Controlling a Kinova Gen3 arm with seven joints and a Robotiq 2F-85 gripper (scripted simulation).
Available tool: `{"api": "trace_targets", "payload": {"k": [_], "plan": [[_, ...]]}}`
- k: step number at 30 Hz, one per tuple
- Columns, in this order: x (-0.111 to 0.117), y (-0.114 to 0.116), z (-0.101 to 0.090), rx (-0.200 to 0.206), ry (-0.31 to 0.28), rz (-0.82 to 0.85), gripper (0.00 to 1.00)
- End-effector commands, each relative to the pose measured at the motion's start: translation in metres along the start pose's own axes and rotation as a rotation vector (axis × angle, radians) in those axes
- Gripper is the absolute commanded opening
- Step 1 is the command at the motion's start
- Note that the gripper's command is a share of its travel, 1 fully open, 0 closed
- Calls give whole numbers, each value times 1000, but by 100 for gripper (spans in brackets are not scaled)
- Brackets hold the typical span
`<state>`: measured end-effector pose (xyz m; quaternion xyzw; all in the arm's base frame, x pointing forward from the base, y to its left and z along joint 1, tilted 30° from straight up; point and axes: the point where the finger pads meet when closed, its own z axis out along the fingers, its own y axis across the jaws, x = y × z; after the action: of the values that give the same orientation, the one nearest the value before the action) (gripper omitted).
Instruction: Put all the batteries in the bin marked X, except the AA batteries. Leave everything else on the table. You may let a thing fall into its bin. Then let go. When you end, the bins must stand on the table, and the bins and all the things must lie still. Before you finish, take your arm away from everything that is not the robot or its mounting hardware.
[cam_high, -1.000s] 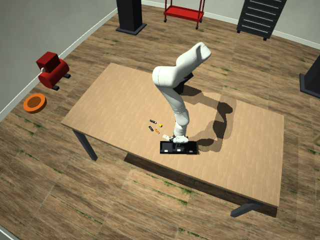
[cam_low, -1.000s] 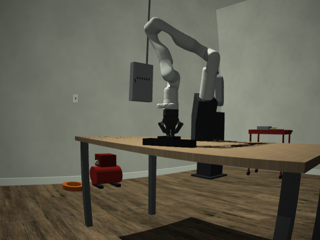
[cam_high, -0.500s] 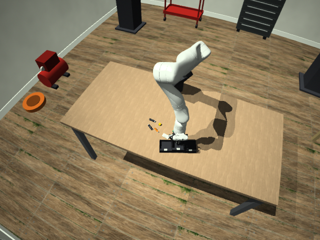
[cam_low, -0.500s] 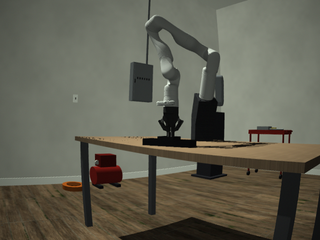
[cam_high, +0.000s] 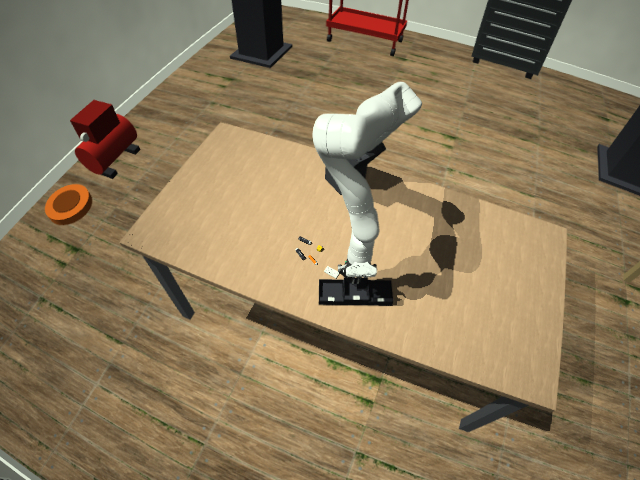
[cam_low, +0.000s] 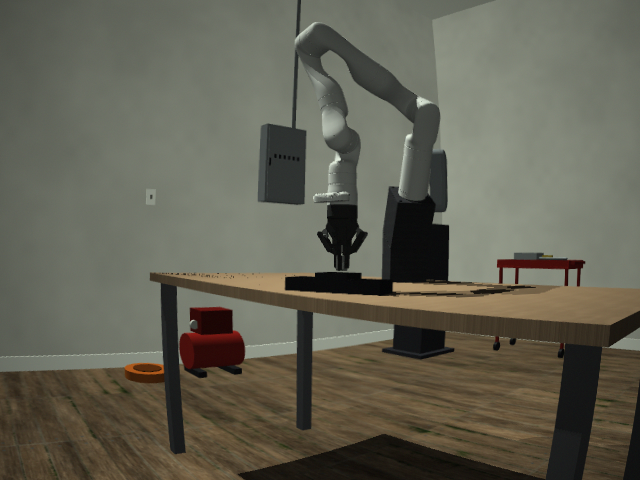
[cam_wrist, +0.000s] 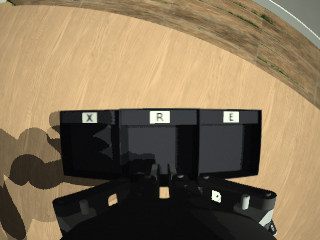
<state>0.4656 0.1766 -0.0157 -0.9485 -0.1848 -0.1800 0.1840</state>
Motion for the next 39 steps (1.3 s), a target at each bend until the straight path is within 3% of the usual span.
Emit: {"api": "trace_targets", "payload": {"k": [1, 13, 32, 39], "plan": [[1, 2, -17, -3, 2, -6, 9], [3, 0, -26, -2, 4, -10, 9], [5, -83, -26, -7, 4, -1, 9], [8, -82, -22, -7, 9, -5, 9]]}}
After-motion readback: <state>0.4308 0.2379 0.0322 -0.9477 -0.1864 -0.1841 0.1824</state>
